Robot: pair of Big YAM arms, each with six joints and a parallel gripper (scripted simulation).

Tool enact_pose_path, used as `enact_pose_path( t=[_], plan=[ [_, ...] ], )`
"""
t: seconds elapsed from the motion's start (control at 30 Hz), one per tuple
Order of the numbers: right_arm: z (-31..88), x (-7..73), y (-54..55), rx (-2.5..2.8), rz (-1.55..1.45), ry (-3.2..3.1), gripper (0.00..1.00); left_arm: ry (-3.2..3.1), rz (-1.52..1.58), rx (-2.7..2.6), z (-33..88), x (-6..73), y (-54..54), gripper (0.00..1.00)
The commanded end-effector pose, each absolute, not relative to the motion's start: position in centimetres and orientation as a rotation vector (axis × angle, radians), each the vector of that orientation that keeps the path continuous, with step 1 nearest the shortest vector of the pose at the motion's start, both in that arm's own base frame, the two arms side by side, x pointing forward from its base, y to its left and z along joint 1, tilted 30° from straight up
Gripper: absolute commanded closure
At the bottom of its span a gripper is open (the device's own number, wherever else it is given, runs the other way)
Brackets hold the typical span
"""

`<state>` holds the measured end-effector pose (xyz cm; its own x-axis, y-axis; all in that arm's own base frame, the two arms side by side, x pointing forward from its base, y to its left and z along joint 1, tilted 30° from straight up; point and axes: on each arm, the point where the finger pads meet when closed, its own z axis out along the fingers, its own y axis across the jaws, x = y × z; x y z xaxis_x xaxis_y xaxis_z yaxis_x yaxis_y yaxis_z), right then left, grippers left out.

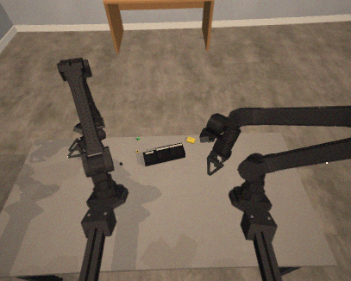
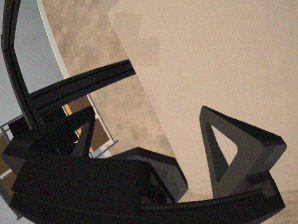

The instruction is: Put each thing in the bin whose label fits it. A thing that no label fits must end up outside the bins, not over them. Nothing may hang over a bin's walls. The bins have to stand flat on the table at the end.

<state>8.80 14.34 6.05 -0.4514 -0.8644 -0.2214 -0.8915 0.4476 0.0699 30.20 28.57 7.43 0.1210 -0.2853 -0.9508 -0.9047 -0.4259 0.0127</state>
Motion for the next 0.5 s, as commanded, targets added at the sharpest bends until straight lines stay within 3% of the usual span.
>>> enact_pose_path(
  t=[0.0, 0.47],
  plan=[
    [6.3, 9.5, 14.4, -1.487, 0.277, 2.548, 0.00, 1.148, 1.313, -1.800, 7.7, 30.2, 28.6, 0.00],
    [6.3, 11.3, 13.0, -1.310, 0.258, 2.631, 0.00, 1.148, 1.313, -1.800, 7.7, 30.2, 28.6, 0.00]
  ],
)
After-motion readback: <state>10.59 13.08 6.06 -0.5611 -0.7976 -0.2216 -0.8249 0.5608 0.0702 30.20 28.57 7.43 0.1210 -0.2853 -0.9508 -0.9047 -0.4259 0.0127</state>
